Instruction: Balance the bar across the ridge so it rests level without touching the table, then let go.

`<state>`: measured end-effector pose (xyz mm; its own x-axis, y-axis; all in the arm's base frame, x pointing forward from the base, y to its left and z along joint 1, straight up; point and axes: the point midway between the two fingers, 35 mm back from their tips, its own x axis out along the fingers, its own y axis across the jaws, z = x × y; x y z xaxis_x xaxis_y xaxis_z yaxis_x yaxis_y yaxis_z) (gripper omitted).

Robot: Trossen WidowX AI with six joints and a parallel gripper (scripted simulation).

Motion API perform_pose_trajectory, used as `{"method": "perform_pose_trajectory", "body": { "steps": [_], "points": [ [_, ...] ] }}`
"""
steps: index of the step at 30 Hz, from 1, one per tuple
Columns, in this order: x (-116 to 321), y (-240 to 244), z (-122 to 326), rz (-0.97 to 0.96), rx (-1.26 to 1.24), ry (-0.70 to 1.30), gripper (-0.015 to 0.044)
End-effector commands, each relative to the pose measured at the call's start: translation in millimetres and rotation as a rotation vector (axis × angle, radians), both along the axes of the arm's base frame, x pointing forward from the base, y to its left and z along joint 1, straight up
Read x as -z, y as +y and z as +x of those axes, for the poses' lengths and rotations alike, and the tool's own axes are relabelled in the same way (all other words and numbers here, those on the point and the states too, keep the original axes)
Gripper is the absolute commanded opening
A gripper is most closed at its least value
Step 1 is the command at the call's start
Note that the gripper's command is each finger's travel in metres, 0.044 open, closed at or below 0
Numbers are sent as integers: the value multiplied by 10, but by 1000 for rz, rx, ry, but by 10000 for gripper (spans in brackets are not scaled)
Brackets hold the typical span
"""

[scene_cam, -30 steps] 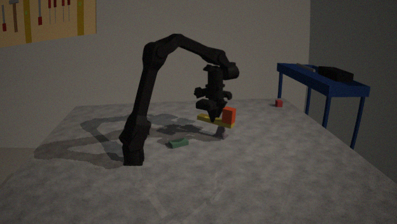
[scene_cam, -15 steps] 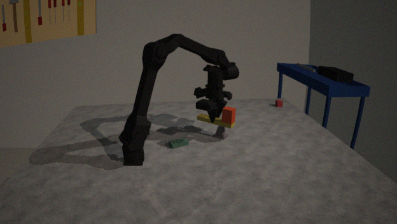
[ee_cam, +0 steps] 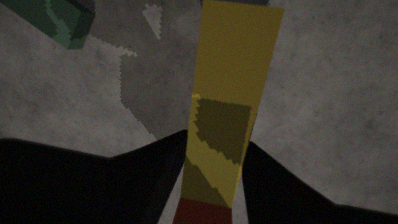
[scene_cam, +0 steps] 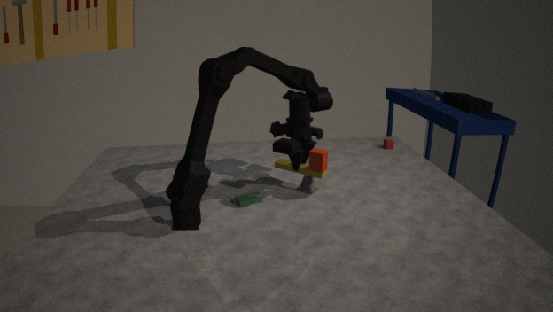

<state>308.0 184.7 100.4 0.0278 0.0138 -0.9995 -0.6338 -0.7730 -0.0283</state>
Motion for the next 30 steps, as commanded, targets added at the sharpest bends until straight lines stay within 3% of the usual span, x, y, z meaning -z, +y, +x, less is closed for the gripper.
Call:
{"method": "perform_pose_trajectory", "body": {
  "steps": [1, 30],
  "points": [
    [27, 4, -5, 0, 3, 4, 0],
    [4, 6, -5, 0, 3, 4, 0]
  ]
}}
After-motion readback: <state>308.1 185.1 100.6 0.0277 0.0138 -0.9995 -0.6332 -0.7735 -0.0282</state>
